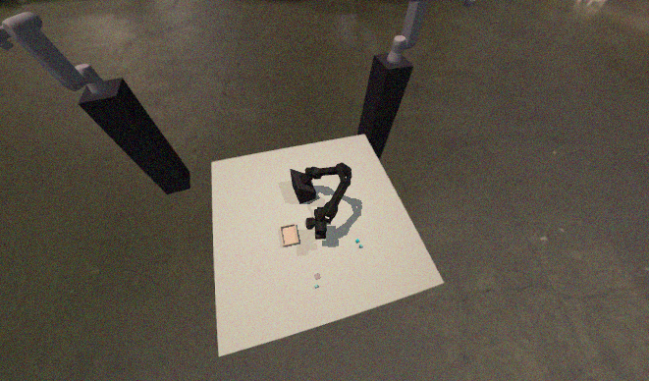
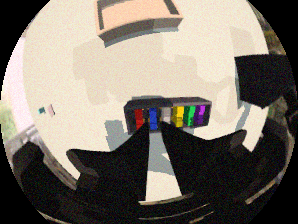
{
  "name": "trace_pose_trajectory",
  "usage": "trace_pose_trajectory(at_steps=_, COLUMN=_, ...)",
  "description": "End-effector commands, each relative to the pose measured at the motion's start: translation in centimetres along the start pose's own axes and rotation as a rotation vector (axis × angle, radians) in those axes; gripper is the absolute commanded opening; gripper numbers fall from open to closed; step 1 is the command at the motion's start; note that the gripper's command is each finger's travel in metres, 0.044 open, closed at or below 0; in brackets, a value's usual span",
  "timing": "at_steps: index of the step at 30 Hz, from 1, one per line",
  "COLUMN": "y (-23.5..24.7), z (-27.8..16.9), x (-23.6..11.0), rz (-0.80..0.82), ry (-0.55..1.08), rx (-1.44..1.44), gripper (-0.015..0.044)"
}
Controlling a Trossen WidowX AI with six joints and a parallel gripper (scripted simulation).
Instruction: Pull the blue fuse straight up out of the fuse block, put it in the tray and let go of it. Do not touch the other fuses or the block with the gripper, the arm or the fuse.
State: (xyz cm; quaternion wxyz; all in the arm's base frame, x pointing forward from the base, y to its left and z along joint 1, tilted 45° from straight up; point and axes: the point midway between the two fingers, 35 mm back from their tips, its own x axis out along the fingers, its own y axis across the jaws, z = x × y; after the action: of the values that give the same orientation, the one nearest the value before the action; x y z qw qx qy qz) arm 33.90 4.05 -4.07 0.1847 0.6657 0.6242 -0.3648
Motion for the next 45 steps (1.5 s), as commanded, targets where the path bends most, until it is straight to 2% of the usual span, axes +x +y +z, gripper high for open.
trace_pose_trajectory(at_steps=1, y=0.0, z=0.0, x=0.5, rz=0.0, ry=0.007, rx=0.007, gripper=0.0067)
trace_pose_trajectory(at_steps=27, y=0.0, z=0.0, x=2.0, rz=0.0, ry=0.008, rx=0.007, gripper=0.0067)
trace_pose_trajectory(at_steps=37, y=-0.1, z=0.0, x=1.9, rz=-0.002, ry=0.001, rx=0.001, gripper=0.0001)
trace_pose_trajectory(at_steps=45, y=-0.1, z=0.0, x=1.7, rz=-0.002, ry=0.001, rx=0.002, gripper=0.0)
